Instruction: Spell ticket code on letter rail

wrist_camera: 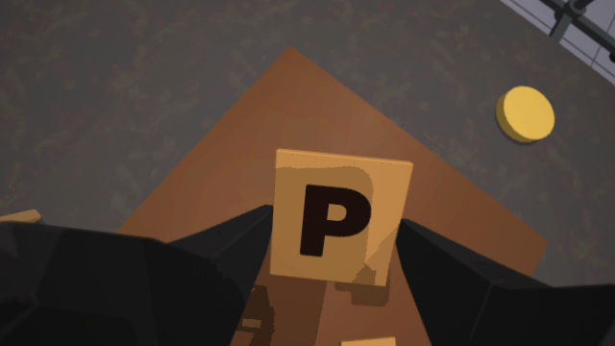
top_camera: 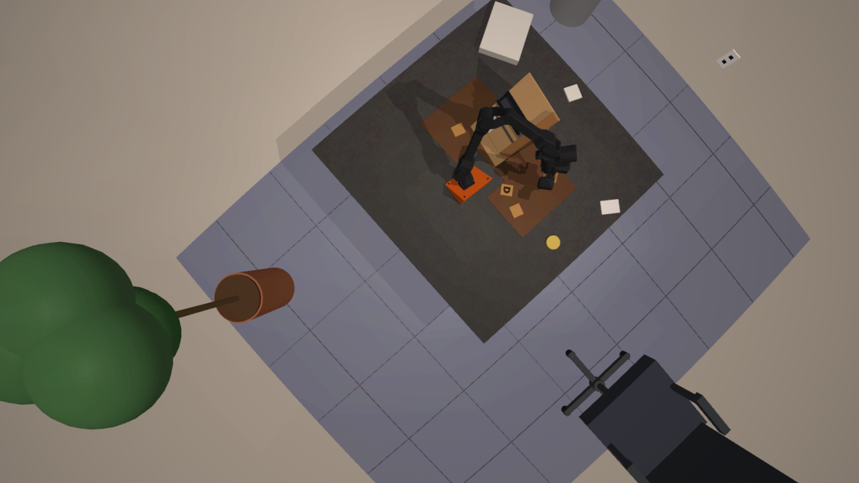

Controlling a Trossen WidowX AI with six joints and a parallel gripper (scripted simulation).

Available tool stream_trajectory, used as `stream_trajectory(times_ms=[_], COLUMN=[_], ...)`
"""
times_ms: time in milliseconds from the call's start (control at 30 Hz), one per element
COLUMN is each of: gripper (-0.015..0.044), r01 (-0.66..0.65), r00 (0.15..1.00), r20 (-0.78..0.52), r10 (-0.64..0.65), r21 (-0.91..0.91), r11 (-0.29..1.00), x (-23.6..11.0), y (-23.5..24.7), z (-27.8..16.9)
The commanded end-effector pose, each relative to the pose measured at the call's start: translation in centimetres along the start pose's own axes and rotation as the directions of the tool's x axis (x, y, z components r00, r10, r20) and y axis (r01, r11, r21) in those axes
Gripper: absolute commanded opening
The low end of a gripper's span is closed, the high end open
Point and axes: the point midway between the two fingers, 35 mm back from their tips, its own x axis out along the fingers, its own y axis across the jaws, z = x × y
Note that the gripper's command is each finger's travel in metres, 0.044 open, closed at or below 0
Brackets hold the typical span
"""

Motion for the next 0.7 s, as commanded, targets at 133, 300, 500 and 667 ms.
stream_trajectory(times_ms=[133, 300, 500, 667], gripper=[0.0, 0.0, 0.0, 0.0], r01=[-0.003, -0.012, -0.014, 0.0], r00=[0.996, 0.992, 0.981, 0.956], r20=[0.093, 0.127, 0.191, 0.287], r10=[0.001, 0.018, 0.037, 0.06], r21=[0.011, -0.046, -0.12, -0.205], r11=[1.0, 0.999, 0.993, 0.979], x=[-2.2, -2.5, -3.8, -6.5], y=[1.4, 2.0, 3.1, 4.7], z=[0.9, 1.4, 2.2, 3.2])
